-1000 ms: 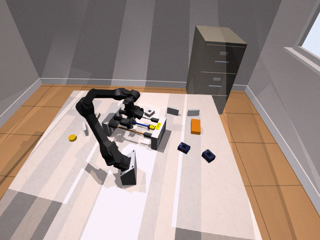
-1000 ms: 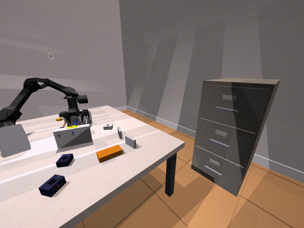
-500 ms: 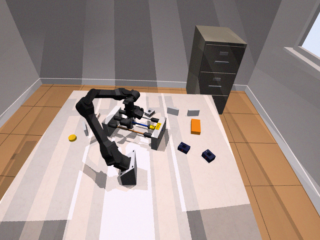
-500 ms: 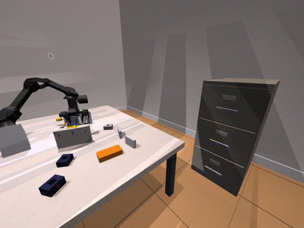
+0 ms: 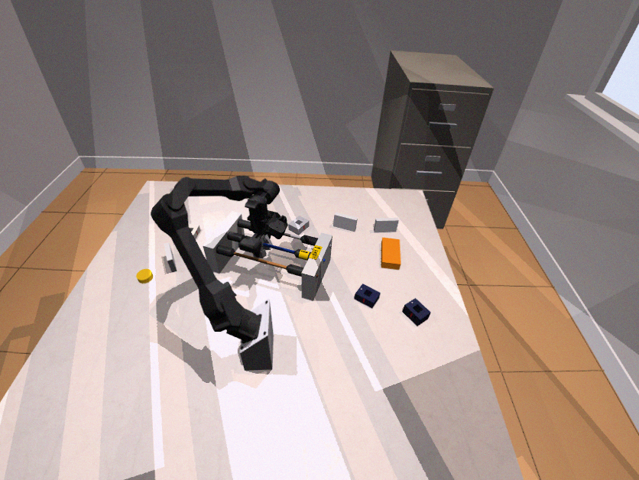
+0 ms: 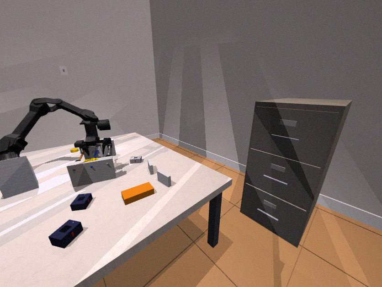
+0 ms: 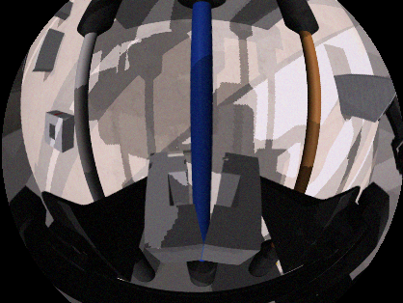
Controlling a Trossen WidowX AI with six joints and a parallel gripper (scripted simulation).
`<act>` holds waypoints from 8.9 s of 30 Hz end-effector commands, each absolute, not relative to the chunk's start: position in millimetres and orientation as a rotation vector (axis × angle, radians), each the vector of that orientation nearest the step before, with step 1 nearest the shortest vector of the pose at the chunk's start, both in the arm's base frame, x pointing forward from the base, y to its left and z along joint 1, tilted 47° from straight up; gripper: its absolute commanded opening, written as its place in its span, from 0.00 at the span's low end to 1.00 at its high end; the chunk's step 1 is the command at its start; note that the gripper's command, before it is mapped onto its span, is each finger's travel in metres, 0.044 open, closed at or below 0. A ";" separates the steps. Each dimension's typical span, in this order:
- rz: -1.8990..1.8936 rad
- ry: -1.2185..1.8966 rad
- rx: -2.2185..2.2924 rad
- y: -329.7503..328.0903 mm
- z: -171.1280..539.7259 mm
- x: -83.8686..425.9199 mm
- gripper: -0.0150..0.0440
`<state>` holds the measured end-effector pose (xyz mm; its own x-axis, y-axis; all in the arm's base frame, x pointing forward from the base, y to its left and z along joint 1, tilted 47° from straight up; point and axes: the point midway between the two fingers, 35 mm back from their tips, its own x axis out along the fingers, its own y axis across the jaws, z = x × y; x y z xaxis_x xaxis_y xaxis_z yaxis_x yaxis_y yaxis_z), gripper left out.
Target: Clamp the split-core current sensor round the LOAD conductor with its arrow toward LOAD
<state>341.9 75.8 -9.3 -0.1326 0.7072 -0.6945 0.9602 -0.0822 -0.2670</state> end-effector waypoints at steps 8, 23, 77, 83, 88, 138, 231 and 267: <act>-1.017 1.860 1.822 77.0 -2.2 346.4 0.25; -1.017 1.860 1.822 77.0 -2.2 346.4 0.25; -1.049 1.861 1.806 75.8 -9.1 342.0 0.25; -1.049 1.861 1.806 75.8 -9.1 342.0 0.25; -1.049 1.861 1.806 75.8 -9.1 342.0 0.25; -1.053 1.861 1.802 75.8 -9.9 341.5 0.34; -0.888 1.451 2.064 84.7 -13.0 352.4 0.25; -0.888 1.451 2.064 84.7 -13.0 352.4 0.25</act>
<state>351.3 85.9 -13.6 0.2296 0.6439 -0.7299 0.9427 -0.3337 0.0022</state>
